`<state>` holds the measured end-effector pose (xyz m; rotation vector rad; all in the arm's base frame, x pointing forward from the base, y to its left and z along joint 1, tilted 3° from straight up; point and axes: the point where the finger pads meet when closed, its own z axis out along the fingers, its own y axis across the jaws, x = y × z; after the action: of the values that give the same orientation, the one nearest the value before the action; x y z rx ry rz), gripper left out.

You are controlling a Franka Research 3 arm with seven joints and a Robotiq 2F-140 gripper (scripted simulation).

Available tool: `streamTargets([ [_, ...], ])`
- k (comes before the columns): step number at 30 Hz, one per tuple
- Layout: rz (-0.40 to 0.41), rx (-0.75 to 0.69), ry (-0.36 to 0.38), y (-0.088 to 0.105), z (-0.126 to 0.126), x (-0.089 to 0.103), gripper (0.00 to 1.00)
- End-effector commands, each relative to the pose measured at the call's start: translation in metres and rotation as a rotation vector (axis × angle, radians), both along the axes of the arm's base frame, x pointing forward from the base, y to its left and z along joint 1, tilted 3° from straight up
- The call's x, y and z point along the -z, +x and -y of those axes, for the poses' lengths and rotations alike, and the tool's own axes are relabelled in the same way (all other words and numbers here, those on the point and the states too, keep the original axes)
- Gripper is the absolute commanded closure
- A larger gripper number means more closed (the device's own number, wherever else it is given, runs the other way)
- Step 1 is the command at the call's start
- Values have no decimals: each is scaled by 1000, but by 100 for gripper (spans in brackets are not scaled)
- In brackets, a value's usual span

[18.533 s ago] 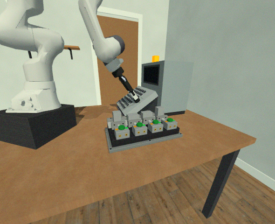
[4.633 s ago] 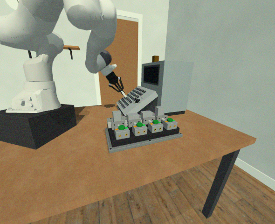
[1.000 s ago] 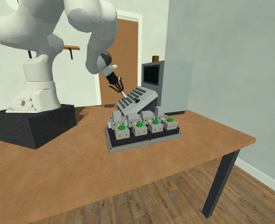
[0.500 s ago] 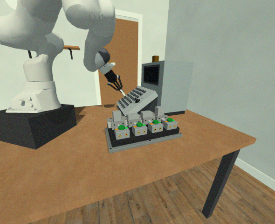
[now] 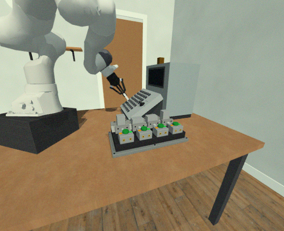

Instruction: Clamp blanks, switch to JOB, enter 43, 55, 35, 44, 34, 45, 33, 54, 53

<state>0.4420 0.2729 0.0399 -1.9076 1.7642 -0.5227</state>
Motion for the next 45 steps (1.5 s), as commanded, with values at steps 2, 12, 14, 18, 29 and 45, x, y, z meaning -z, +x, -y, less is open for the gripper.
streamTargets([
  [2, 3, -3, 4, -8, 33, 10, 100],
  [12, 3, -3, 4, -12, 47, 16, 100],
  [14, 3, -3, 4, -12, 47, 16, 100],
  [18, 3, -3, 4, -9, 47, 20, 100],
  [29, 3, -3, 4, -1, 45, 31, 100],
  [45, 3, -3, 4, 0, 45, 33, 100],
])
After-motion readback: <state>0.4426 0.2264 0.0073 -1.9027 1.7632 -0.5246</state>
